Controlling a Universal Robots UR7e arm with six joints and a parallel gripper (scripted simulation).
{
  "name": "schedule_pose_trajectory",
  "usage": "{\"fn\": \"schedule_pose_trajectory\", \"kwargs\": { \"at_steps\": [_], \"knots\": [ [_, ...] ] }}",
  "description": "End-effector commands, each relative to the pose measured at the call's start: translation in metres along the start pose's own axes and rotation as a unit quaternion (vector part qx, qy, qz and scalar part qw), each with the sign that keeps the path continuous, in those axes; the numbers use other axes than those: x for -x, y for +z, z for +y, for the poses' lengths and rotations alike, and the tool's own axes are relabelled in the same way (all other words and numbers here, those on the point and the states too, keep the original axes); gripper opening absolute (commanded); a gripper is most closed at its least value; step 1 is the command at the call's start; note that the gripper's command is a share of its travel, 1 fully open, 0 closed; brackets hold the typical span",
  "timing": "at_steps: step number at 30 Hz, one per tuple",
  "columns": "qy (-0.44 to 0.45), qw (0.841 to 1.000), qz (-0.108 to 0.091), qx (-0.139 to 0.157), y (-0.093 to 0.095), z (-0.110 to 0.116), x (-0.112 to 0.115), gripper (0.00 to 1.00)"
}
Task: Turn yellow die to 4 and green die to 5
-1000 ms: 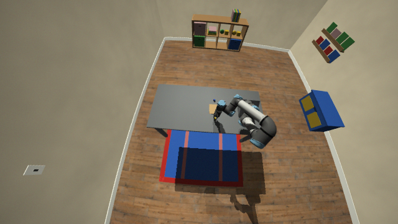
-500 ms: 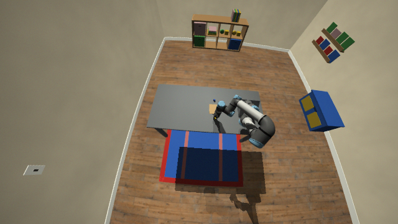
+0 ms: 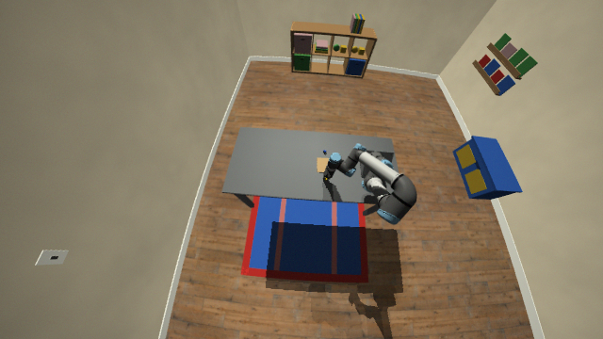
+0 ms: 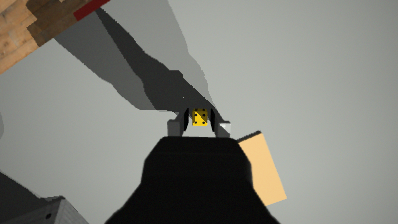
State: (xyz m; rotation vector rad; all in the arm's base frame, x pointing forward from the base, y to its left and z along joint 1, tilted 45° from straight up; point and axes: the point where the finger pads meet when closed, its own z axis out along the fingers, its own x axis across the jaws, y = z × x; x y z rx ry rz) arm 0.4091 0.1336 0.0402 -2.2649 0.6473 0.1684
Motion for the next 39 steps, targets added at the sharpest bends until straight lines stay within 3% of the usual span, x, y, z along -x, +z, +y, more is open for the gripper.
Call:
{"fn": "schedule_pose_trajectory", "kwargs": {
  "at_steps": [1,19,20,39],
  "knots": [
    [0.000,1.000,0.000,0.000,-0.0003,-0.0001,-0.0004,0.70],
    [0.000,1.000,0.000,0.000,-0.0003,-0.0001,-0.0004,0.70],
    [0.000,1.000,0.000,0.000,-0.0003,-0.0001,-0.0004,0.40],
    [0.000,1.000,0.000,0.000,-0.0003,-0.0001,-0.0004,0.40]
  ]
}}
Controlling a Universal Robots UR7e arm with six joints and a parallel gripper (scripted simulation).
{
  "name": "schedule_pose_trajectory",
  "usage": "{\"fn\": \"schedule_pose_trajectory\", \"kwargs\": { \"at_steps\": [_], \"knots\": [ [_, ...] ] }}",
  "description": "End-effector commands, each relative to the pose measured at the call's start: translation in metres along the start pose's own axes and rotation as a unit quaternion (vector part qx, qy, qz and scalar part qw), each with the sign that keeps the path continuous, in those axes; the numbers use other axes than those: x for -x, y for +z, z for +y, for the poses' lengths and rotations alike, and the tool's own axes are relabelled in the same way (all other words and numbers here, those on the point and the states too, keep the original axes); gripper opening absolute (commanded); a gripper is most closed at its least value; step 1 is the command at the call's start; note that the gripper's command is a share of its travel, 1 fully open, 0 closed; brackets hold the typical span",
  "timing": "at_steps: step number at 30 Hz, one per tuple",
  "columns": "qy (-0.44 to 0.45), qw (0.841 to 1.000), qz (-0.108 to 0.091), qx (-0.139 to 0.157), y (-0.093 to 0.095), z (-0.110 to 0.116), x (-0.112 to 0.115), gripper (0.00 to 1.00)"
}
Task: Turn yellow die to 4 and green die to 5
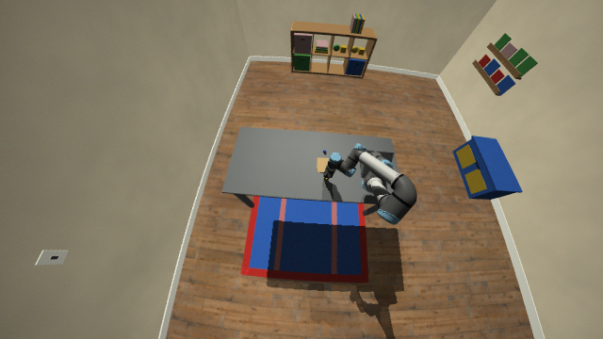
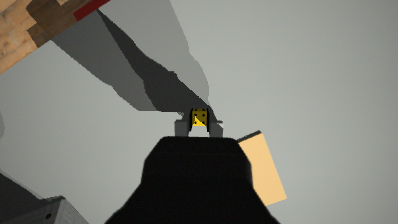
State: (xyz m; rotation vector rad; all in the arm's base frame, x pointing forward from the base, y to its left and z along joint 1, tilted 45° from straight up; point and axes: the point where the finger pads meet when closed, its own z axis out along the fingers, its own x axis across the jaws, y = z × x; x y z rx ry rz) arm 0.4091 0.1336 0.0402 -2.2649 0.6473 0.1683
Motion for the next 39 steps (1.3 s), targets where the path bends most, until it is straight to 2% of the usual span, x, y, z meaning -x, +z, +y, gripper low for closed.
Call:
{"fn": "schedule_pose_trajectory", "kwargs": {
  "at_steps": [1,21,26,28,39],
  "knots": [
    [0.000,1.000,0.000,0.000,0.000,0.000,0.000,0.40],
    [0.000,1.000,0.000,0.000,-0.006,0.000,0.000,0.40],
    [0.000,1.000,0.000,0.000,-0.021,0.000,0.000,0.40],
    [0.000,1.000,0.000,0.000,-0.021,0.000,0.000,0.40],
    [0.000,1.000,0.000,0.000,-0.076,0.000,0.000,0.40]
  ]
}}
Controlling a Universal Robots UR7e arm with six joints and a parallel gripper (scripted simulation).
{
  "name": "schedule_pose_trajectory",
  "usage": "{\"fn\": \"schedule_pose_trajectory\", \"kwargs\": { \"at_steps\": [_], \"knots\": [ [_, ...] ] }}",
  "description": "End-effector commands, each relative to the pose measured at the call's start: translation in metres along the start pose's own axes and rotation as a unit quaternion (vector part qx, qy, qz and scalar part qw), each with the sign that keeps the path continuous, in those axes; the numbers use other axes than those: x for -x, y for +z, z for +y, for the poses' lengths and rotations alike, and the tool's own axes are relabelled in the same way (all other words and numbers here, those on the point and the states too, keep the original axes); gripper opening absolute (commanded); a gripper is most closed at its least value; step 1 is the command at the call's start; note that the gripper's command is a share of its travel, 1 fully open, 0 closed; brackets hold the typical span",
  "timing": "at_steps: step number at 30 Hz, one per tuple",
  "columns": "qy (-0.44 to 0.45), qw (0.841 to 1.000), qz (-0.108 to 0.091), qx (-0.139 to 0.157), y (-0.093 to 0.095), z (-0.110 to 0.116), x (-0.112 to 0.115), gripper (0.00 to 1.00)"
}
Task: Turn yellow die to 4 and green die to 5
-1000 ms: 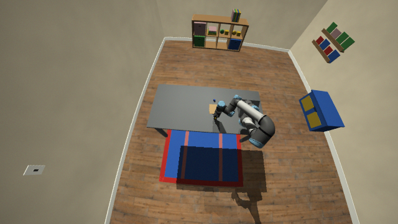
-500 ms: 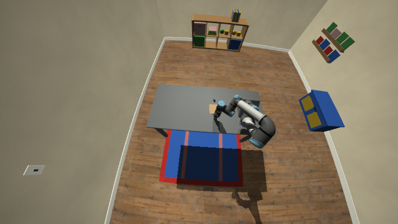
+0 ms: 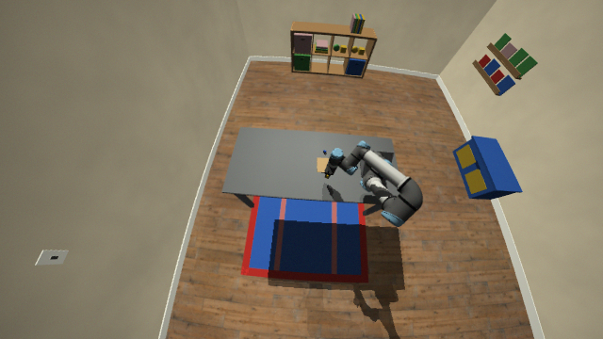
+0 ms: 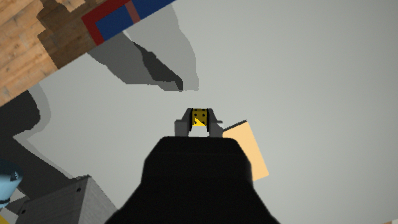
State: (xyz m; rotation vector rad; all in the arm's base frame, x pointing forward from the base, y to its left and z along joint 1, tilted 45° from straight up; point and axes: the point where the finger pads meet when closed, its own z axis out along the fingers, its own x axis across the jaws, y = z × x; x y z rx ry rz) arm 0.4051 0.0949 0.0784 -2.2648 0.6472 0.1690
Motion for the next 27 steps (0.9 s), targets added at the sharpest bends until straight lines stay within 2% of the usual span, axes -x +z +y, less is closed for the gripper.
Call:
{"fn": "schedule_pose_trajectory", "kwargs": {
  "at_steps": [1,4,10,27],
  "knots": [
    [0.000,1.000,0.001,0.000,-0.025,0.000,0.000,0.40],
    [0.000,1.000,0.001,0.000,-0.036,0.000,0.000,0.40],
    [0.000,1.000,0.001,0.000,-0.044,0.000,0.000,0.40],
    [-0.009,1.000,0.001,0.000,-0.046,0.004,-0.002,0.40]
  ]
}}
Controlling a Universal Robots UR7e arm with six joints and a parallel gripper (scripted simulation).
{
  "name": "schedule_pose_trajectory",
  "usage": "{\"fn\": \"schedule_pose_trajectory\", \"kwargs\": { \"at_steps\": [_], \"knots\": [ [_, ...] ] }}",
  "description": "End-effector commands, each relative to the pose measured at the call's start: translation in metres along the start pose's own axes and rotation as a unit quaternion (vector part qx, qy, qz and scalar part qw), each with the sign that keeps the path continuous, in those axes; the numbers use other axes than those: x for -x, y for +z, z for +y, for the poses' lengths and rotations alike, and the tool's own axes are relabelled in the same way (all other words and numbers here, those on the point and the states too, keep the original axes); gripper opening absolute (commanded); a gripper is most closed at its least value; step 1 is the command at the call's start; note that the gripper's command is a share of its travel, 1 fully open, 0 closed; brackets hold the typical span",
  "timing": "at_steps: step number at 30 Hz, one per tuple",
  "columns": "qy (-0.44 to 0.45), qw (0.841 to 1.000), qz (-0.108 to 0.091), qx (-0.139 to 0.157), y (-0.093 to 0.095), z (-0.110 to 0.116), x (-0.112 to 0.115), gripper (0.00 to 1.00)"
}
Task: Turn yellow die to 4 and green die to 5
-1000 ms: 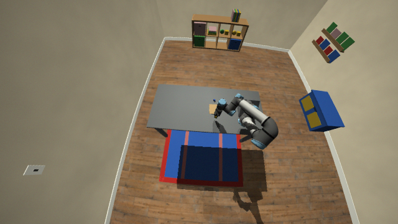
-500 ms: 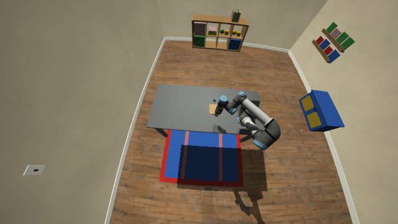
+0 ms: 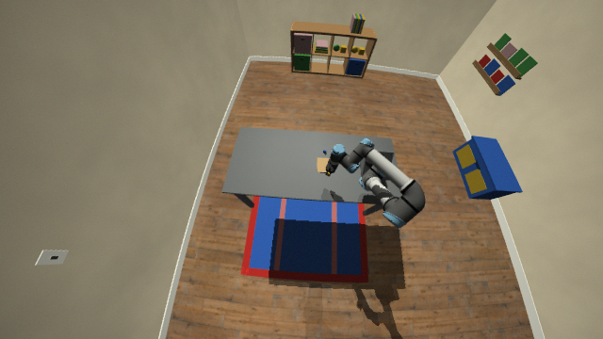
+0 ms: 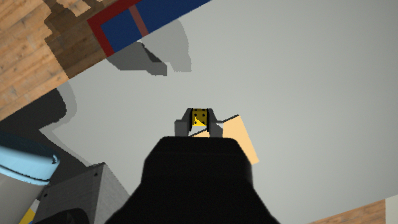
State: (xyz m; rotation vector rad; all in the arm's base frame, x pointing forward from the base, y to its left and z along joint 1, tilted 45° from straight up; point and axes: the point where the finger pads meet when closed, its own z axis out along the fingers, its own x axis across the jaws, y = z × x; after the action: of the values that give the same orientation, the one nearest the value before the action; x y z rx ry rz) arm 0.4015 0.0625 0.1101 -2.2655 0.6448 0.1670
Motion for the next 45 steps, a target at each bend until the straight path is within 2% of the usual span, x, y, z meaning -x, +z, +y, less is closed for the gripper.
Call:
{"fn": "schedule_pose_trajectory", "kwargs": {
  "at_steps": [1,5,11,13,18,22,40,45],
  "knots": [
    [-0.013,1.000,0.001,0.000,-0.001,0.007,-0.003,0.40],
    [-0.050,0.999,0.001,0.001,-0.002,0.026,-0.012,0.40],
    [-0.137,0.991,0.001,0.002,-0.005,0.073,-0.026,0.40],
    [-0.137,0.991,0.001,0.002,-0.005,0.073,-0.026,0.40],
    [-0.204,0.979,0.001,0.001,-0.005,0.110,-0.034,0.40],
    [-0.235,0.972,0.000,0.000,-0.005,0.127,-0.036,0.40],
    [-0.243,0.970,0.000,0.000,-0.004,0.132,-0.037,0.40],
    [-0.243,0.970,0.000,0.000,0.001,0.132,-0.037,0.40]
  ]
}}
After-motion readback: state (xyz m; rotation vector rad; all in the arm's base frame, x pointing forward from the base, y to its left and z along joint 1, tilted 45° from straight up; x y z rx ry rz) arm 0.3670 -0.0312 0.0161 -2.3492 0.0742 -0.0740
